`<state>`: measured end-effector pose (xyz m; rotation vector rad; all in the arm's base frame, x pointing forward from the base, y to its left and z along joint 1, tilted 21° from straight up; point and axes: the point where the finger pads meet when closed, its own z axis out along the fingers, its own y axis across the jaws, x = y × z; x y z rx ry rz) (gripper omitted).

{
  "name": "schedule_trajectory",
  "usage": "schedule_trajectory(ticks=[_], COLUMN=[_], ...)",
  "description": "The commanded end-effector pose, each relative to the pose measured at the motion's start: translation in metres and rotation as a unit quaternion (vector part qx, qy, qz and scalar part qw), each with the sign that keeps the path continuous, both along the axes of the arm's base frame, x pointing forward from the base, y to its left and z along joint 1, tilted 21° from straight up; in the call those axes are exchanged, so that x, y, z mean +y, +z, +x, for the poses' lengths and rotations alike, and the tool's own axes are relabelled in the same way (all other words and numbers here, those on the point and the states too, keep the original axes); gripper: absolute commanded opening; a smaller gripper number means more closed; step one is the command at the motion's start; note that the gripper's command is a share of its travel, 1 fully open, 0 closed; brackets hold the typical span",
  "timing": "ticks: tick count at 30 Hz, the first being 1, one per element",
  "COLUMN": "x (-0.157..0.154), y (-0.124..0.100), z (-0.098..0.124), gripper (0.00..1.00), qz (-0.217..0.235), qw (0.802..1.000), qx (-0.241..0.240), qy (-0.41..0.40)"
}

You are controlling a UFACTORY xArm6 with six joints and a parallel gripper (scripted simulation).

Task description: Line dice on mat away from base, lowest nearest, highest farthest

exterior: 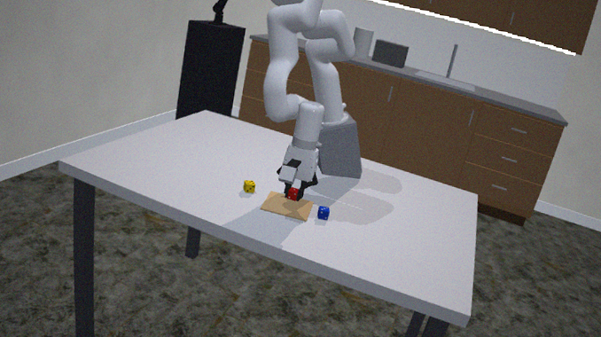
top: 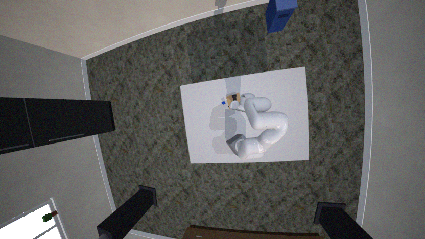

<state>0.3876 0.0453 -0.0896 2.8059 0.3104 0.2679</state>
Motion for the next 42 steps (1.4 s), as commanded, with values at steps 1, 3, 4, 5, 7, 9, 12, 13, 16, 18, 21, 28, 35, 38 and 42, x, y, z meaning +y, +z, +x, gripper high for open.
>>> schedule_trajectory(ticks=[1, 3, 4, 5, 7, 9, 12, 13, 16, 18, 21, 28, 35, 38, 42], x=[0.0005, 0.0005, 0.0005, 0.0005, 0.0005, 0.0005, 0.0005, 0.0005, 0.0004, 0.0002, 0.0000, -0.0004, -0.0006, -0.0006, -0.0006], y=[0.0008, 0.0008, 0.0008, 0.0008, 0.0008, 0.0008, 0.0007, 0.0006, 0.0002, -0.0002, -0.0011, -0.0023, -0.0029, -0.0029, -0.0029], z=[0.0009, 0.0009, 0.0009, 0.0009, 0.0009, 0.0009, 0.0009, 0.0010, 0.0011, 0.0012, 0.0014, 0.0017, 0.0018, 0.0018, 0.0018], gripper=[0.27, 0.27, 0.27, 0.27, 0.27, 0.27, 0.27, 0.27, 0.27, 0.27, 0.27, 0.27, 0.27, 0.27, 0.27], qz=[0.000, 0.000, 0.000, 0.000, 0.000, 0.000, 0.000, 0.000, 0.000, 0.000, 0.000, 0.000, 0.000, 0.000, 0.000], qw=[1.000, 1.000, 1.000, 1.000, 1.000, 1.000, 1.000, 1.000, 1.000, 1.000, 1.000, 1.000, 1.000, 1.000, 1.000], qx=[-0.001, -0.001, -0.001, -0.001, -0.001, -0.001, -0.001, -0.001, -0.001, -0.001, -0.001, -0.001, -0.001, -0.001, -0.001], qy=[0.000, 0.000, 0.000, 0.000, 0.000, 0.000, 0.000, 0.000, 0.000, 0.000, 0.000, 0.000, 0.000, 0.000, 0.000])
